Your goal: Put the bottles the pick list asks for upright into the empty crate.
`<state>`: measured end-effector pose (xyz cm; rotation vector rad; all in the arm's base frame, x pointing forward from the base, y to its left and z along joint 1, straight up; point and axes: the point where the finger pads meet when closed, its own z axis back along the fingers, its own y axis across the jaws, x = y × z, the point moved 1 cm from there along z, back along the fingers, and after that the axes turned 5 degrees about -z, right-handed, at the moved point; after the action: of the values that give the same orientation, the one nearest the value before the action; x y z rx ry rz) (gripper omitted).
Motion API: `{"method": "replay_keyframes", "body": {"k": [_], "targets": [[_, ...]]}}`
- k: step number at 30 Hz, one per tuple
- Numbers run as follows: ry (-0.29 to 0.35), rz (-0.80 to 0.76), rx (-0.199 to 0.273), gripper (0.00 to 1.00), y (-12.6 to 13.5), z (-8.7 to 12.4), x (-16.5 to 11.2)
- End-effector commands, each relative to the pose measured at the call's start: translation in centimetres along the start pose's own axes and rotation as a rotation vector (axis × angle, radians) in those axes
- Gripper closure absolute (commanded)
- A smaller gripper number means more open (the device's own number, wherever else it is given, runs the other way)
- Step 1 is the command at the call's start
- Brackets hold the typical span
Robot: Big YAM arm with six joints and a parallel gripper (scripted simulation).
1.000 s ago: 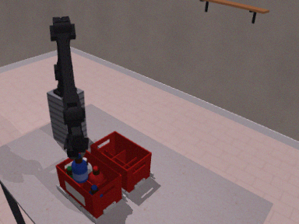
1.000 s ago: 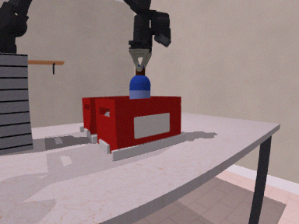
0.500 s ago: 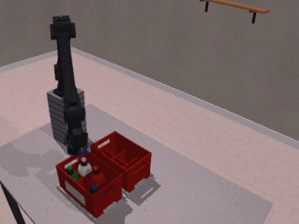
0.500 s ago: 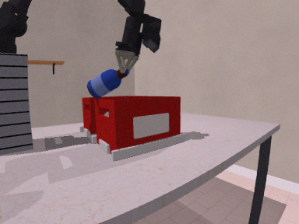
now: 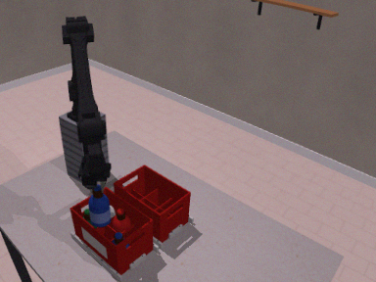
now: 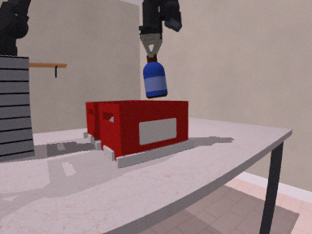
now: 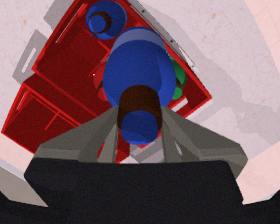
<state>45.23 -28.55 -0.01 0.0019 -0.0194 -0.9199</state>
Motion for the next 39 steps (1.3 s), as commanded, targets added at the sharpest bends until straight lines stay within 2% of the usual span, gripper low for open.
{"method": "replay_keyframes", "body": {"k": [1, 39], "targets": [[-0.055, -0.011, 0.019, 1.0, 0.4, 3.8, 2.4], [-0.056, -0.005, 0.019, 1.0, 0.5, 5.1, 3.1]]}}
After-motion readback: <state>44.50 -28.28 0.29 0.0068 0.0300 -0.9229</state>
